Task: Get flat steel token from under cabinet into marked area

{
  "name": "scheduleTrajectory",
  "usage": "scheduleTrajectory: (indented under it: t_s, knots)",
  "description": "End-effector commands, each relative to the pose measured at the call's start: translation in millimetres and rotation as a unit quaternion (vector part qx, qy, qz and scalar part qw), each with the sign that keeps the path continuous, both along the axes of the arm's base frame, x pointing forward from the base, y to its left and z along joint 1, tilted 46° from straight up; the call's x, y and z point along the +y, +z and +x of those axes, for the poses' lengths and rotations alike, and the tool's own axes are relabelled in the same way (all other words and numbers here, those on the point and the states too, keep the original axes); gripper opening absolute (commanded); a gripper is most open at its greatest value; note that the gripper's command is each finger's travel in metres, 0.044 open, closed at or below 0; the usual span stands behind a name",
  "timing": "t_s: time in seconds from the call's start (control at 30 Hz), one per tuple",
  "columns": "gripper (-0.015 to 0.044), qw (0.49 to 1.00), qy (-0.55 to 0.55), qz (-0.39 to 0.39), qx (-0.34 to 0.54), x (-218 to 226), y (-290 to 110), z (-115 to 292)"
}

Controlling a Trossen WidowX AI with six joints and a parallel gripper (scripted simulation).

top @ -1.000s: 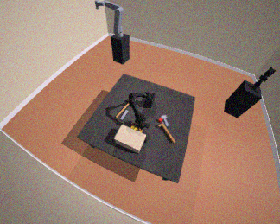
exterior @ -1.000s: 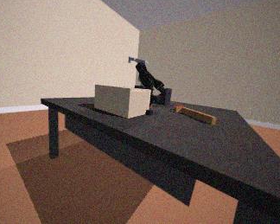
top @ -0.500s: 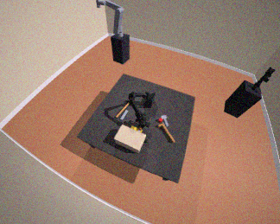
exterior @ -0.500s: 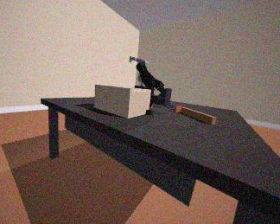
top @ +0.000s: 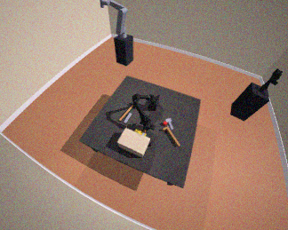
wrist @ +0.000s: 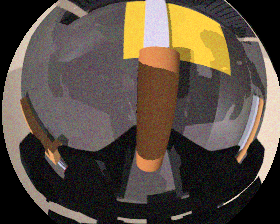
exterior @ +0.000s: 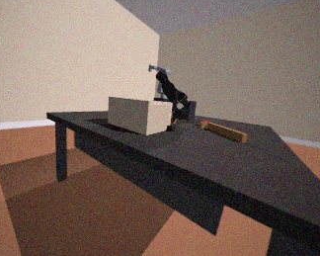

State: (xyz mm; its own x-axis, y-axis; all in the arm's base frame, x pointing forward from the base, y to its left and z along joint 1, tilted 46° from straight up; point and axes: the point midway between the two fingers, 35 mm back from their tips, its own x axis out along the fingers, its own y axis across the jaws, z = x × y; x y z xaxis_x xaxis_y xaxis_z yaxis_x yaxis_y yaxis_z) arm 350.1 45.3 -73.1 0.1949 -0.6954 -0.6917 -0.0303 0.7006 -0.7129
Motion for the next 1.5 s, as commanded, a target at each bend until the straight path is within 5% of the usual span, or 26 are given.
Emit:
scheduleTrajectory:
  t_s: [0.0, 1.47]
  knots:
    - [0.0, 1.0, -0.002, 0.0, 0.002, -2.1, -1.3, -7.4]
    - [0.0, 1.0, -0.002, 0.0, 0.003, -8.4, -9.0, -57.1]
